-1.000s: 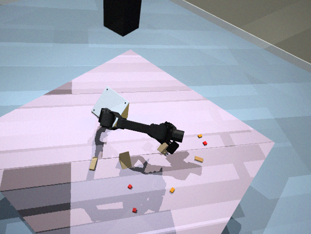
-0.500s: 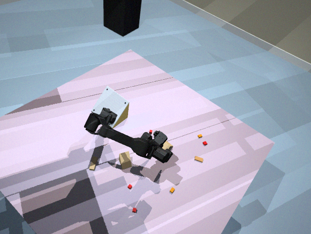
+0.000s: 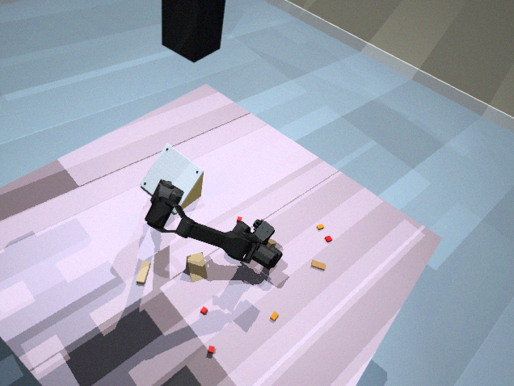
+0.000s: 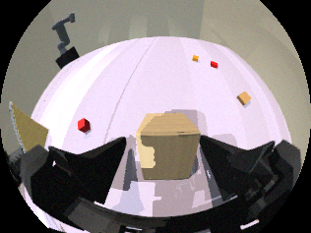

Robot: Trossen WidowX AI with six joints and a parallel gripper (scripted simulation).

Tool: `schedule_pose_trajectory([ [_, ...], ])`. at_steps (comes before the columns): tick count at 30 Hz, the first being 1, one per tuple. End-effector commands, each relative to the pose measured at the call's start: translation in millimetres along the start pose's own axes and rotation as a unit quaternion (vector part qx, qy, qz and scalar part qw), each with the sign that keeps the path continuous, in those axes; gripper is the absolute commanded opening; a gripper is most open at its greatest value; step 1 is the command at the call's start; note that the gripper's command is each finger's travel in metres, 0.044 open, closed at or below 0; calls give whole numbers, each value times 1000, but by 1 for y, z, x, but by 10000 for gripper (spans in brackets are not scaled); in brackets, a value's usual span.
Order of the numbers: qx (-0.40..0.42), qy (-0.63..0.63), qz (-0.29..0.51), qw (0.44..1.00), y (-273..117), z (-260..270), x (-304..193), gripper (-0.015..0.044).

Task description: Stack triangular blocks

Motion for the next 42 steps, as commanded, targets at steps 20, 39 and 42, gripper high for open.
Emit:
schedule_pose_trajectory([
  [20, -6, 0, 0, 1000, 1, -2, 0, 203],
  [39, -7, 0, -1, 1000, -37, -14, 37, 0],
  [42, -7, 0, -1, 1000, -47, -16, 47, 0],
])
Point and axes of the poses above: the point midway between the two fingers, 35 mm back from their tips, its own y axis out along the fingers, its own z axis across the jaws, x = y × z, the point moved 3 cm from there along -y, back along the fingers, and after that the axes turned 14 degrees about -y, right-handed, at the moved point
